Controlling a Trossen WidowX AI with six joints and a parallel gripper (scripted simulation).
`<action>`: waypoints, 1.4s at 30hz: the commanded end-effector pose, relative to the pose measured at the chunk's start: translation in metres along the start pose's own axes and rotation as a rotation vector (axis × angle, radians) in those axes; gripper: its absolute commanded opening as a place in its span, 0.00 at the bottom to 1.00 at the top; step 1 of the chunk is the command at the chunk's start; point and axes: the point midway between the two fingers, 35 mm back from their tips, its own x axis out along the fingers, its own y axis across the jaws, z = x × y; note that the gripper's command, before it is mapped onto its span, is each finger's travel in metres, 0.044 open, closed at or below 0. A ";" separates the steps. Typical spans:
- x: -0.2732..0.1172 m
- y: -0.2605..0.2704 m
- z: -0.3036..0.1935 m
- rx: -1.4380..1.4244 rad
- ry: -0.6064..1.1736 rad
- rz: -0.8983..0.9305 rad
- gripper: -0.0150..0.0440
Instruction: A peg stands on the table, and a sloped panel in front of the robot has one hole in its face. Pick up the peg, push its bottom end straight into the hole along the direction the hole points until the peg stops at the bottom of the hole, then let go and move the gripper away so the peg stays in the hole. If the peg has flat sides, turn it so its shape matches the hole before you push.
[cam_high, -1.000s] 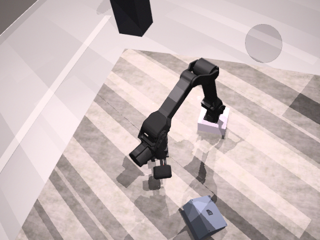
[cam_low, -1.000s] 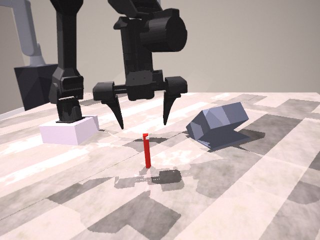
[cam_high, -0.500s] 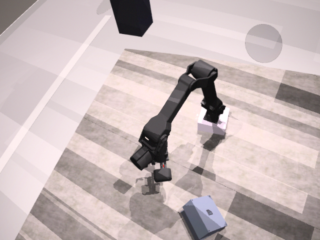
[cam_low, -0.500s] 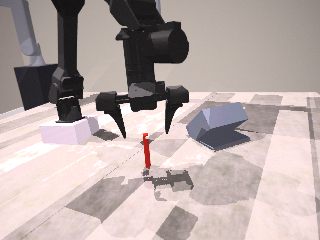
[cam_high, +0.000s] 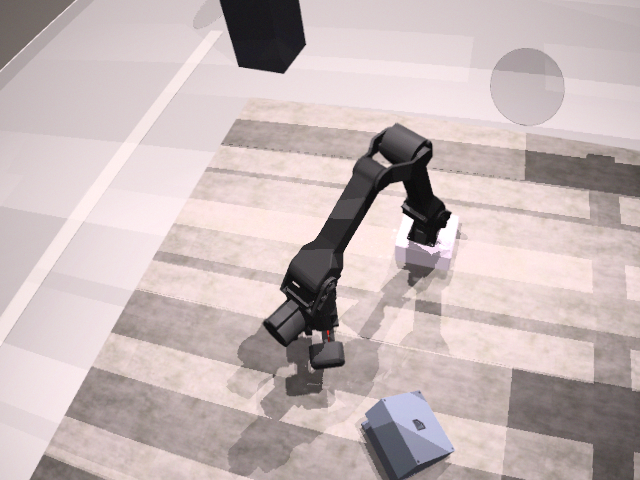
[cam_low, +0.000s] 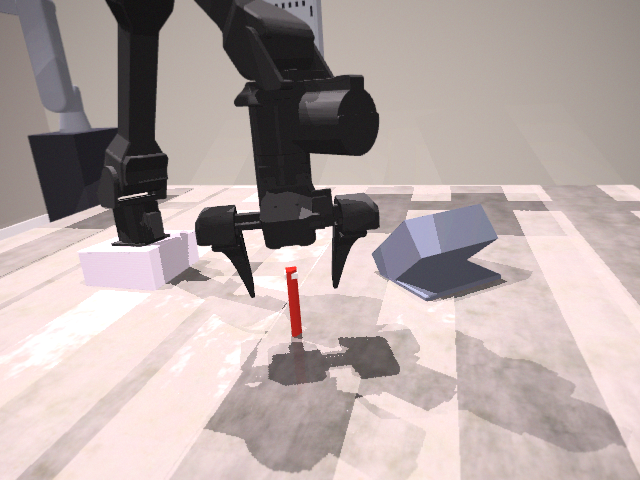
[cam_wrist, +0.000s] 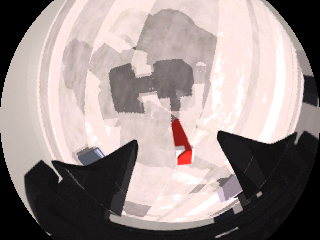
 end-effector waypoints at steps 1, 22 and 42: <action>0.007 -0.001 -0.002 0.001 0.007 -0.003 1.00; 0.013 -0.001 -0.001 -0.001 0.002 -0.002 0.42; -0.026 0.000 0.000 0.000 0.004 -0.002 0.25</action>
